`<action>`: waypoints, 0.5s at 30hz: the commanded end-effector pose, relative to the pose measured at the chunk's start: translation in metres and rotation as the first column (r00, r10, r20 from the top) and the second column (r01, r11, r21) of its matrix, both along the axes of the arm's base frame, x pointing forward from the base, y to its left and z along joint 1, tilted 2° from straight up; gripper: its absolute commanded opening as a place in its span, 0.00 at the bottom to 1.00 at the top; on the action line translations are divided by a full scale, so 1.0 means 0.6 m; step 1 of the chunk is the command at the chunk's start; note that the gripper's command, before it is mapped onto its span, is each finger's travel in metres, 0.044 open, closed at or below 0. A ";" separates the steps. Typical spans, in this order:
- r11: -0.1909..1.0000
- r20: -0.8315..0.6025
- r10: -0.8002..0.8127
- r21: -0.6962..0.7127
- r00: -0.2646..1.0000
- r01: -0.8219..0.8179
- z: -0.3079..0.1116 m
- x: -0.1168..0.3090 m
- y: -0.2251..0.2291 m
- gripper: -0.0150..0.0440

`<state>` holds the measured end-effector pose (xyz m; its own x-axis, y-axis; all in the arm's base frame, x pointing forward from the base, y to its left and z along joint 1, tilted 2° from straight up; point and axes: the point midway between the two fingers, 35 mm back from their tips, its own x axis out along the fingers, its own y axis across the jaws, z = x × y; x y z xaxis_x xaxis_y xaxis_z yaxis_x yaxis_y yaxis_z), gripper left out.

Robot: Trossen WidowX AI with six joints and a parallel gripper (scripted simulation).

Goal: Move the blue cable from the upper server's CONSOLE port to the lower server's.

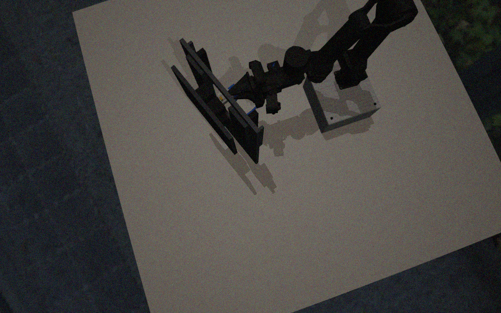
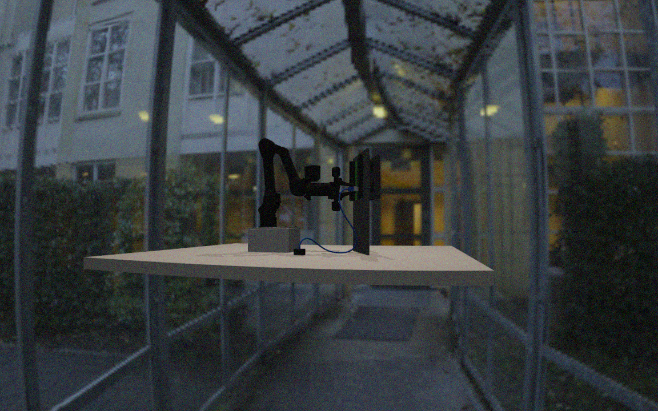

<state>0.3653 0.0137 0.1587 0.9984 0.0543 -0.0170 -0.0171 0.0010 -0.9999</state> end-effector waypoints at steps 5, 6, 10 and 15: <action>1.000 0.011 -0.001 0.001 1.000 0.001 0.008 0.000 0.000 0.25; 1.000 0.011 -0.001 0.001 1.000 0.001 0.008 0.000 0.000 0.25; 1.000 0.011 -0.001 0.002 1.000 0.001 0.010 0.000 0.000 0.25; 1.000 0.011 -0.001 0.002 1.000 0.001 0.012 0.000 0.000 0.25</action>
